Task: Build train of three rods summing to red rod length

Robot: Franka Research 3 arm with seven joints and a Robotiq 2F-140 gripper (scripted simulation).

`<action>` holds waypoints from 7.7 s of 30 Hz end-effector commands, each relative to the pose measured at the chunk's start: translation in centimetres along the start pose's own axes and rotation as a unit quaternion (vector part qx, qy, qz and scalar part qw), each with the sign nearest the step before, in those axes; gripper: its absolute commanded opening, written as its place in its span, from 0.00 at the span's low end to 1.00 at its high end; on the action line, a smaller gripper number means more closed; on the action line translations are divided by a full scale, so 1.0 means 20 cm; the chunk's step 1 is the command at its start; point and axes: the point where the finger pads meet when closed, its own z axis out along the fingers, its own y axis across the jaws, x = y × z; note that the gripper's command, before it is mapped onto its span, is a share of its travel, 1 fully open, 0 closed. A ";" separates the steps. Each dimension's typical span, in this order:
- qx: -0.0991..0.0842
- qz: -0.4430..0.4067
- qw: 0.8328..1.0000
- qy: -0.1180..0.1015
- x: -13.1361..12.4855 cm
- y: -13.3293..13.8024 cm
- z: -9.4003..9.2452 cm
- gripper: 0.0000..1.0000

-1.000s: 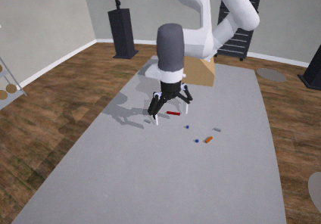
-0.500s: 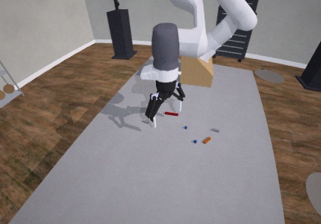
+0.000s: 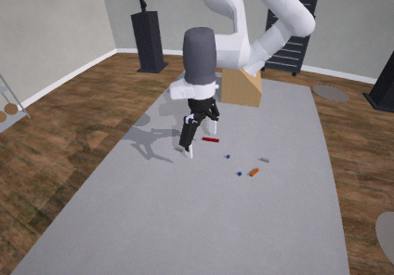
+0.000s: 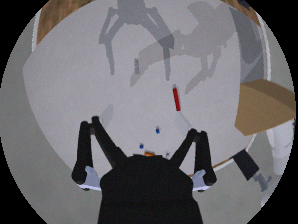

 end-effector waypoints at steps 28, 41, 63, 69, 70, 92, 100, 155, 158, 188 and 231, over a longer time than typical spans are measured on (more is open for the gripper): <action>0.001 -0.154 0.988 0.000 0.05 -0.02 -0.01 1.00; 0.001 -0.154 0.988 0.000 0.05 -0.02 -0.01 1.00; 0.001 -0.154 0.988 0.000 0.05 -0.02 -0.01 1.00; 0.001 -0.154 0.988 0.000 0.05 -0.02 -0.01 1.00; 0.001 -0.154 0.988 0.000 0.05 -0.02 -0.01 1.00; 0.001 -0.154 0.988 0.000 0.05 -0.02 -0.01 1.00; -0.001 -0.198 0.980 -0.001 0.08 0.00 -0.01 1.00; -0.009 -0.583 0.812 -0.013 0.33 0.20 0.00 1.00; -0.009 -0.611 0.791 -0.014 0.35 0.22 0.00 1.00; -0.005 -0.766 0.643 -0.015 0.44 0.30 0.00 1.00; 0.001 -0.932 0.362 -0.006 0.57 0.40 0.00 1.00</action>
